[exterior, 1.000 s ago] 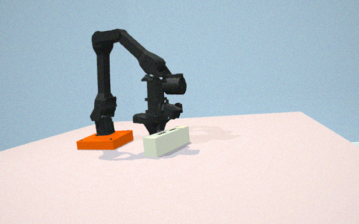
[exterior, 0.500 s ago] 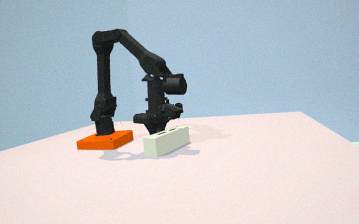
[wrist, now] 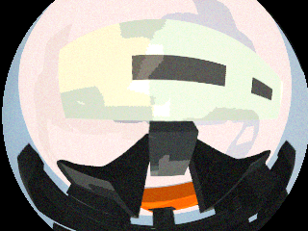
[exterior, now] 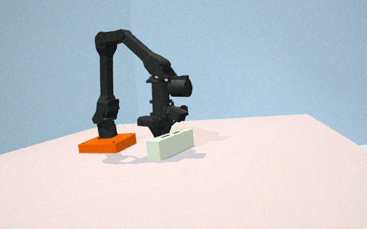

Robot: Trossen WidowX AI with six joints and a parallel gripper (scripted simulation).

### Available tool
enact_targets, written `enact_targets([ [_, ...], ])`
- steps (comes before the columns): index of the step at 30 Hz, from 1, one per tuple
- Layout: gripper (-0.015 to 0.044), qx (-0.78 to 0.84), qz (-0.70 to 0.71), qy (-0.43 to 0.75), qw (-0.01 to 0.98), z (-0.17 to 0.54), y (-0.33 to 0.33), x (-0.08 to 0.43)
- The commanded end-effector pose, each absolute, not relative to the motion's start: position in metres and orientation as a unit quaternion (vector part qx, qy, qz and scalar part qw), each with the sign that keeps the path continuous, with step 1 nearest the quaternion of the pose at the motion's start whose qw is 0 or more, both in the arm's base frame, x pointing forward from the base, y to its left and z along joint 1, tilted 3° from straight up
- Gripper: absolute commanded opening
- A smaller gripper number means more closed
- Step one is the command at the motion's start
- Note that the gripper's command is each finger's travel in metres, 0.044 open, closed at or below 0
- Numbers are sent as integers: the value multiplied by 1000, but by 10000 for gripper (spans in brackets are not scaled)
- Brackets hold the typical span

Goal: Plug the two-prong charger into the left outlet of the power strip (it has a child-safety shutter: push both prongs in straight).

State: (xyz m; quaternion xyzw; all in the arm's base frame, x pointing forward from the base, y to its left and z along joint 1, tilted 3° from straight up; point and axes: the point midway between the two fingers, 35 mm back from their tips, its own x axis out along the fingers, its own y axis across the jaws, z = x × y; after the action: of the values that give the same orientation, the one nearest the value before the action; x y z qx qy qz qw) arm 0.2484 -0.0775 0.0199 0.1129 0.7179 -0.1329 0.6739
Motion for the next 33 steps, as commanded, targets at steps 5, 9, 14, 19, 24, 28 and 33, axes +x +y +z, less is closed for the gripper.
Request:
enact_targets([
  [5, 0, 110, -133, 718, 675, 20, -79, 251],
  [9, 0, 110, -133, 718, 675, 21, -80, 253],
  [14, 0, 110, -133, 718, 675, 21, -80, 254],
  [19, 0, 110, -133, 718, 675, 21, -81, 255],
  [24, 0, 110, -133, 717, 675, 21, -81, 257],
  [28, 0, 110, -133, 717, 675, 21, -82, 259],
  [33, 0, 110, -133, 717, 675, 21, -82, 261],
])
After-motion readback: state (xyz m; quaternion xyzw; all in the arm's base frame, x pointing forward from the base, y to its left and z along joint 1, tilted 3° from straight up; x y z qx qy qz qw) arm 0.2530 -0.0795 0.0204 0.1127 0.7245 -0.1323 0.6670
